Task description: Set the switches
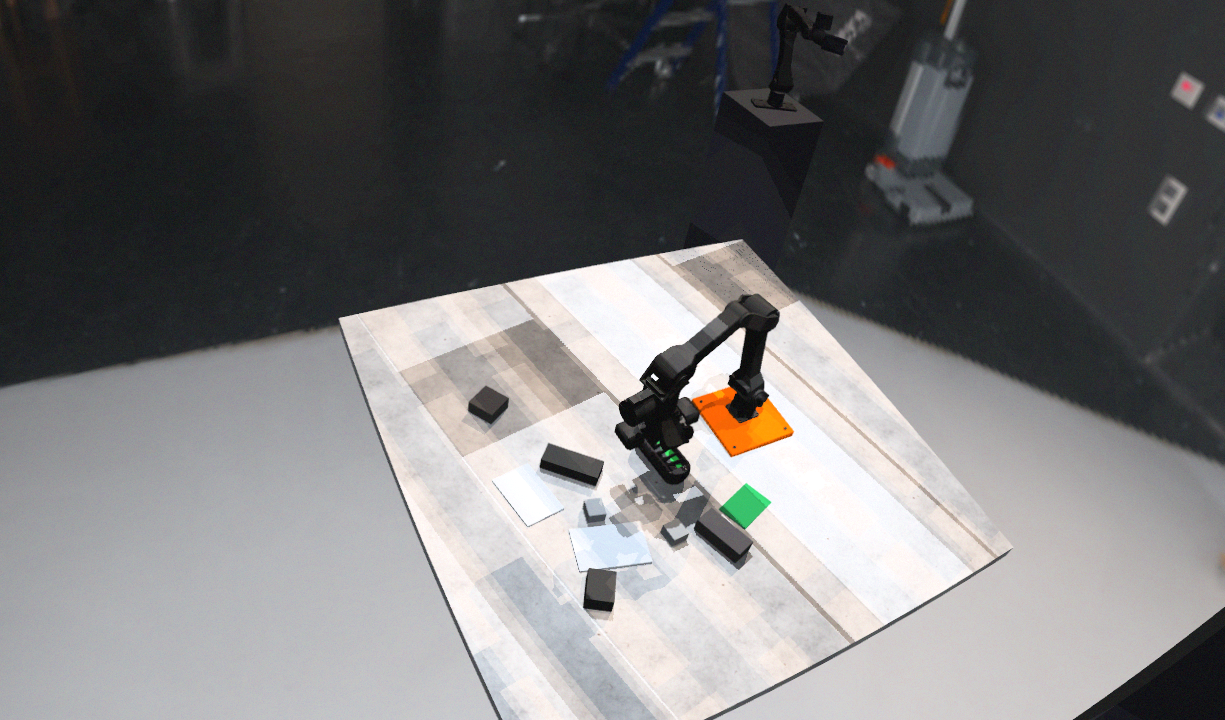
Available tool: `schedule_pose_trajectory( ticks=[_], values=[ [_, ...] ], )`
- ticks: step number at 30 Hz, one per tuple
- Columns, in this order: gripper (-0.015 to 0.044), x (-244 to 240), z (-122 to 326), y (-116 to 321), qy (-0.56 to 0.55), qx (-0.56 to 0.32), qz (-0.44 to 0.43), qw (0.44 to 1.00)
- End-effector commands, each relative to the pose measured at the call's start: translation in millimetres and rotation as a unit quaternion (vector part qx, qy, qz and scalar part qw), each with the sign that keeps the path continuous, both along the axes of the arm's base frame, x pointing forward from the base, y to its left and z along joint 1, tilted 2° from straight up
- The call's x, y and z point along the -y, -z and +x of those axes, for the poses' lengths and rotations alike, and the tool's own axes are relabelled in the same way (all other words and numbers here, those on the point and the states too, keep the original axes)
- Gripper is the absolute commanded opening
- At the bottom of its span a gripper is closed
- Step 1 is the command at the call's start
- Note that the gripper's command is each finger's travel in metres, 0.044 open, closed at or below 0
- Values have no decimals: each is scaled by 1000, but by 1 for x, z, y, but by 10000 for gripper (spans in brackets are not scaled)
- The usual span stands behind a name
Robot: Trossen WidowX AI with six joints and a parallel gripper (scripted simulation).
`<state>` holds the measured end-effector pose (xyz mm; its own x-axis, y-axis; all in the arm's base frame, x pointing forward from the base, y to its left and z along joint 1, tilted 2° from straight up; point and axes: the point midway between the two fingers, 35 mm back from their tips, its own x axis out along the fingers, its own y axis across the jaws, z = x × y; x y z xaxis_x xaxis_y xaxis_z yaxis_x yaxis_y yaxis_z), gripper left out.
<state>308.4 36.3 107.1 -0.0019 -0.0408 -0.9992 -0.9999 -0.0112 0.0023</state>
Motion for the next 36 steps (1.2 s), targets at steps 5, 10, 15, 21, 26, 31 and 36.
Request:
schedule_pose_trajectory(
  ticks=[5, 10, 15, 21, 26, 31, 36],
  values=[
    [0, 29, 21, 6, -9, -83, 12, 996],
    [0, 40, 26, 9, -10, -110, 20, 994],
    [0, 40, 27, 8, -10, -110, 20, 994],
    [53, 35, 24, 6, -8, -104, 12, 995],
    [184, -5, 7, -6, -10, -61, -23, 998],
    [315, -41, -17, -15, -11, -10, -46, 999],
    [440, -67, -40, -22, -10, 38, -53, 998]
  ],
)
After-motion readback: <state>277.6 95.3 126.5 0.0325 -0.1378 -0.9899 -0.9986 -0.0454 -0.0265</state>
